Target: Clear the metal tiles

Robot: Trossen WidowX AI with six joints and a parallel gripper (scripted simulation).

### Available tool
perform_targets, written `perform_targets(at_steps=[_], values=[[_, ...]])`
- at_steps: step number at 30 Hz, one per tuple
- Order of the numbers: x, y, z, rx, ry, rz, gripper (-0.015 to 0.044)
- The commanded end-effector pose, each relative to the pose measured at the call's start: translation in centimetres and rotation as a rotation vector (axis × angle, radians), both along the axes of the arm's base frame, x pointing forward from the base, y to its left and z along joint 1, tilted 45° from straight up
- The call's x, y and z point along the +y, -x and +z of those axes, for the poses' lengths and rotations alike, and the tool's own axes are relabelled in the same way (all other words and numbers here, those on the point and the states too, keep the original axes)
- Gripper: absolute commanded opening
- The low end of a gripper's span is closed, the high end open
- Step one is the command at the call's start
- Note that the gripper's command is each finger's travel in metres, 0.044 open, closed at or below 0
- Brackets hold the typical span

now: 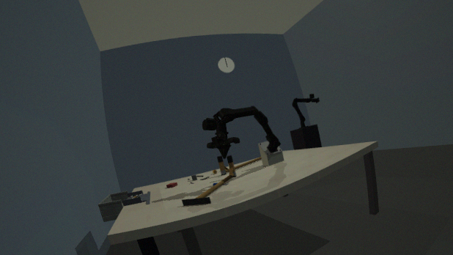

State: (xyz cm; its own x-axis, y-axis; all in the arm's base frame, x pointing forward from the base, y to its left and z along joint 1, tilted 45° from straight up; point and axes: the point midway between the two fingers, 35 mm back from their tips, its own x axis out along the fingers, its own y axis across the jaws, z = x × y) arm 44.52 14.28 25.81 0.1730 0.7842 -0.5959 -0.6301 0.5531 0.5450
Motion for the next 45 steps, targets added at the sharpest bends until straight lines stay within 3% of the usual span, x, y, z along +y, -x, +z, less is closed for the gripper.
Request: perform_targets(at_steps=[1, 45], values=[[0.7, -0.1, -0.6, 0.008, 0.004, -0.004, 0.0000], [7.7, -0.6, -7.4, 0.059, 0.004, -0.051, 0.0000]])
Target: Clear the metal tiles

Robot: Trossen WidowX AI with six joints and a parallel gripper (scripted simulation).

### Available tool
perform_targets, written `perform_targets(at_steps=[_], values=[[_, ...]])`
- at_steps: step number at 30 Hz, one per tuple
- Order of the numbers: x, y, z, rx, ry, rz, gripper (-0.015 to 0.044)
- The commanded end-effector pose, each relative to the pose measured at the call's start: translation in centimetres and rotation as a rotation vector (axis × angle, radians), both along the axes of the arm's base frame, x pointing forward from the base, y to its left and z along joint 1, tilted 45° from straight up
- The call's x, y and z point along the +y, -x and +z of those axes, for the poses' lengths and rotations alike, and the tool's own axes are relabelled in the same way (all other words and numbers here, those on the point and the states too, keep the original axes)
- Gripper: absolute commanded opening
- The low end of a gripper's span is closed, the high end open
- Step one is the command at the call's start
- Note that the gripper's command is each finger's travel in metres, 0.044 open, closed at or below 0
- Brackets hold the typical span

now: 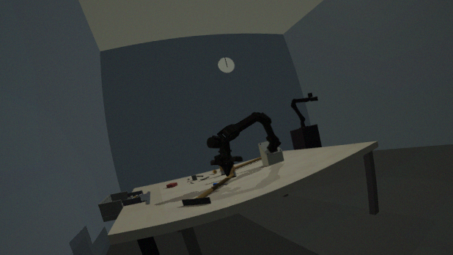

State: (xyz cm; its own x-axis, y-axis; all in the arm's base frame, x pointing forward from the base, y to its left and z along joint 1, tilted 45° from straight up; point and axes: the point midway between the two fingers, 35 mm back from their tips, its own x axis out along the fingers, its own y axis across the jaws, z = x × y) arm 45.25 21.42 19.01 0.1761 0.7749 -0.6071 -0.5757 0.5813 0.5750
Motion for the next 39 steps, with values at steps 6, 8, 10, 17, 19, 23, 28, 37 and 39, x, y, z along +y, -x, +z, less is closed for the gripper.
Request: perform_targets(at_steps=[6, 8, 10, 17, 19, 23, 28, 37, 39], values=[[1.5, 0.3, -1.5, 0.014, -0.001, -0.014, 0.0000], [1.8, 0.4, -1.8, 0.016, -0.002, -0.017, 0.0000], [2.1, 0.5, -2.1, 0.018, -0.003, -0.019, 0.0000], [3.1, 0.8, -3.1, 0.026, -0.008, -0.028, 0.0000], [3.1, 0.7, -3.1, 0.026, -0.008, -0.028, 0.0000], [3.0, 0.5, -3.2, 0.026, -0.007, -0.028, 0.0000], [2.9, 0.0, -3.3, 0.026, -0.007, -0.028, 0.0000], [2.6, -0.8, -3.6, 0.025, -0.006, -0.028, 0.0000], [2.6, -1.0, -3.6, 0.025, -0.006, -0.028, 0.0000]])
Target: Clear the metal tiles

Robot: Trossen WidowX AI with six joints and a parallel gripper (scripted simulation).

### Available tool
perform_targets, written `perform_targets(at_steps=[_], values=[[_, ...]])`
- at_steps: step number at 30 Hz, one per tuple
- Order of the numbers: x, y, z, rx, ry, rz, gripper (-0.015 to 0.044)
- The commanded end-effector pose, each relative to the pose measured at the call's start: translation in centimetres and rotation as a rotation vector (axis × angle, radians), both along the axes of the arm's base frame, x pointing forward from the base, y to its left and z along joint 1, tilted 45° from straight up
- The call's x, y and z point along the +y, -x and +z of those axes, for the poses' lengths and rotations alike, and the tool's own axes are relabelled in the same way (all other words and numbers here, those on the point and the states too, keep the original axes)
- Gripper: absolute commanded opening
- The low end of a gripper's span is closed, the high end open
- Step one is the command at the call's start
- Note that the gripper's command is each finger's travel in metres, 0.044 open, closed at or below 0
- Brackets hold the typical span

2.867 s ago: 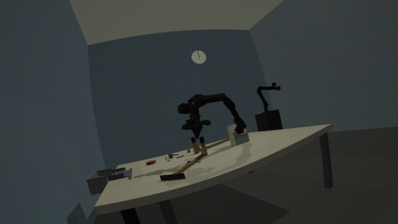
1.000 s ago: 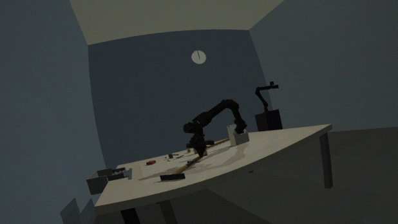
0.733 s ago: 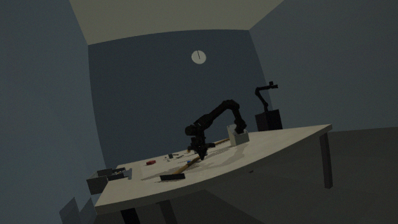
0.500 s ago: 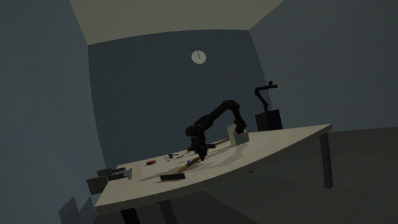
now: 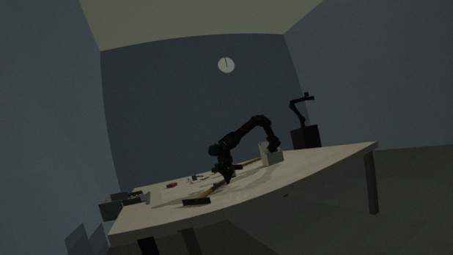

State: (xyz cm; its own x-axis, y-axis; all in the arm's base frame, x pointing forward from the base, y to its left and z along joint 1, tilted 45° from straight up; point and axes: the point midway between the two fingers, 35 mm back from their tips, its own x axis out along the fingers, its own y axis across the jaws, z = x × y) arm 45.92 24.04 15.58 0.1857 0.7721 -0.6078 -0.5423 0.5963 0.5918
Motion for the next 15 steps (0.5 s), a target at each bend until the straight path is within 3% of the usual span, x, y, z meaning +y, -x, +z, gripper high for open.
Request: perform_targets(at_steps=[1, 15], values=[[-0.1, -0.4, -0.2, 0.000, -0.001, 0.004, 0.0000], [-0.6, -1.6, -0.7, 0.000, 0.001, 0.005, 0.0000]])
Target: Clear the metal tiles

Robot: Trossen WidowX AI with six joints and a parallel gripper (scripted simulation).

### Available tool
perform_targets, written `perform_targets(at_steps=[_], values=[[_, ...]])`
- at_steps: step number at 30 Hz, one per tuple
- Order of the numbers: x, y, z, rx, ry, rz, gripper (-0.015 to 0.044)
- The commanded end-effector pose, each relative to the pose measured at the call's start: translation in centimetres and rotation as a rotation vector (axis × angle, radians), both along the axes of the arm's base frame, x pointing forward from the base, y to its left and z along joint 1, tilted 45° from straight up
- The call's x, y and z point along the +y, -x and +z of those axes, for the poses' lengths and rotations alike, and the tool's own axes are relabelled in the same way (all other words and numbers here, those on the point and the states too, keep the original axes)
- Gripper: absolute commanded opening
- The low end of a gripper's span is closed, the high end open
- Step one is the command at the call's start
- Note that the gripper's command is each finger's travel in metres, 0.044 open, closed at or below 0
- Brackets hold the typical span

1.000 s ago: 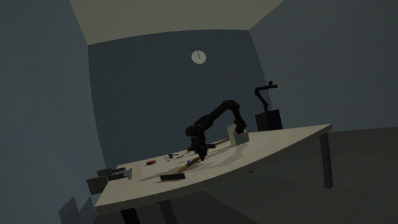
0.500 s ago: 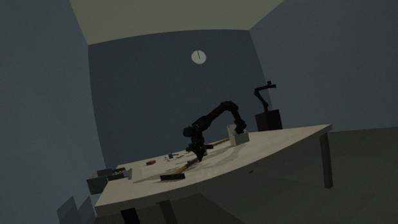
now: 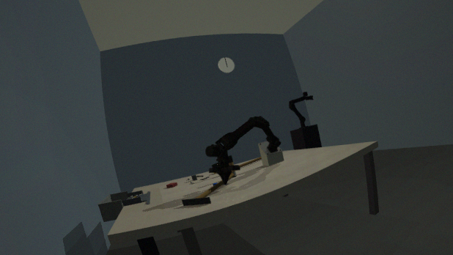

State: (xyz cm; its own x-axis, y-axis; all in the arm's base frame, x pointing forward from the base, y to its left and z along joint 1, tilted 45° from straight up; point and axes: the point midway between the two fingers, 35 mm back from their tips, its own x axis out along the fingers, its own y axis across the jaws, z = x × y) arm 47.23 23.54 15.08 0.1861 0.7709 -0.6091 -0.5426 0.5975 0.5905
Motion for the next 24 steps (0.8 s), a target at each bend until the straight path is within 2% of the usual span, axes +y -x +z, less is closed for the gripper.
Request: perform_targets(at_steps=[1, 24], values=[[-0.1, -0.4, -0.3, 0.001, -0.001, 0.005, 0.0000], [-1.0, -2.2, -1.2, 0.001, 0.000, 0.005, 0.0000]])
